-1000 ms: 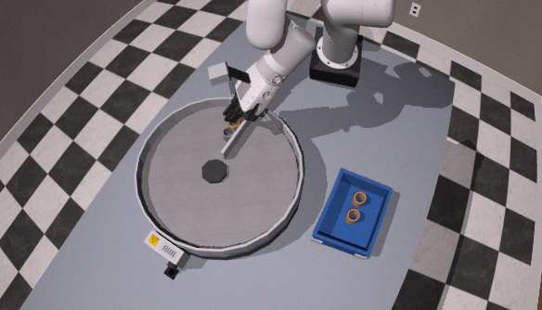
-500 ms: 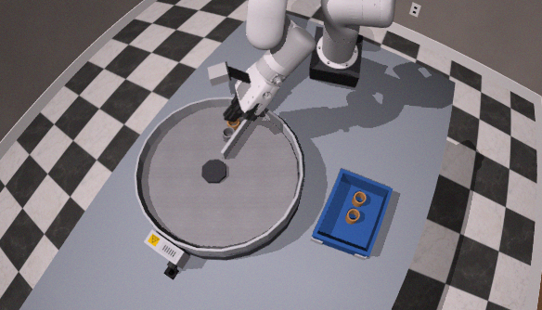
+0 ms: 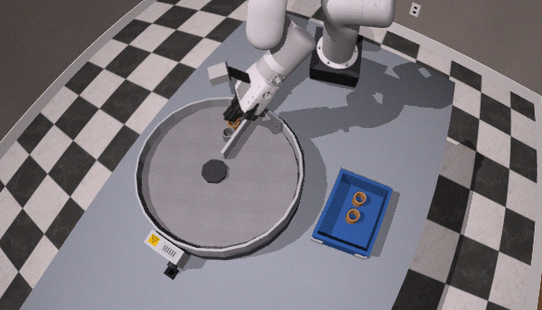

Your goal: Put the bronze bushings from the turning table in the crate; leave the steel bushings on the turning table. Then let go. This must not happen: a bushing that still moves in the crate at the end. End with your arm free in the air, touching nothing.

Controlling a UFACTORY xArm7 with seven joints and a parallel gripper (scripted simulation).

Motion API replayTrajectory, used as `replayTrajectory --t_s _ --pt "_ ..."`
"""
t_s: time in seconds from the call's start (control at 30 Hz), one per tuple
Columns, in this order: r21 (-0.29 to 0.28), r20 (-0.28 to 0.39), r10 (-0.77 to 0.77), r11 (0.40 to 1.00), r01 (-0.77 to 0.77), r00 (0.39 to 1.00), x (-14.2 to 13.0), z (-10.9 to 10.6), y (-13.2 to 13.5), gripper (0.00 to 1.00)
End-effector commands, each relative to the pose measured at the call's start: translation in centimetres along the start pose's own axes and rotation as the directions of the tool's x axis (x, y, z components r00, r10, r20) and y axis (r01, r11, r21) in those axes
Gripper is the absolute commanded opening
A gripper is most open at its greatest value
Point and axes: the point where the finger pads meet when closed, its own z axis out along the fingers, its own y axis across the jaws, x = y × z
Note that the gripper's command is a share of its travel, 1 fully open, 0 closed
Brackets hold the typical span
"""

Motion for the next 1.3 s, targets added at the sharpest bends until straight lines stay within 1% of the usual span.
replayTrajectory --t_s 0.0,0.17,0.3,0.6,0.8,1.07,1.27 --pt "0.000 -0.001 0.000 1.000 0.000 1.000 0.1 0.0 0.0 0.00" --pt "0.000 -0.001 0.000 1.000 0.000 1.000 0.2 0.1 0.1 0.00" --pt "0.000 -0.001 0.000 1.000 0.000 1.000 1.4 1.1 1.1 0.00" --pt "0.000 -0.001 0.000 1.000 0.000 1.000 1.9 1.6 1.4 0.00" --pt "0.000 -0.001 0.000 1.000 0.000 1.000 4.0 3.3 2.3 0.00" --pt "0.000 -0.001 0.000 1.000 0.000 1.000 4.3 3.6 2.4 0.00" --pt "0.000 -0.001 0.000 1.000 0.000 1.000 6.1 5.1 2.6 0.00"
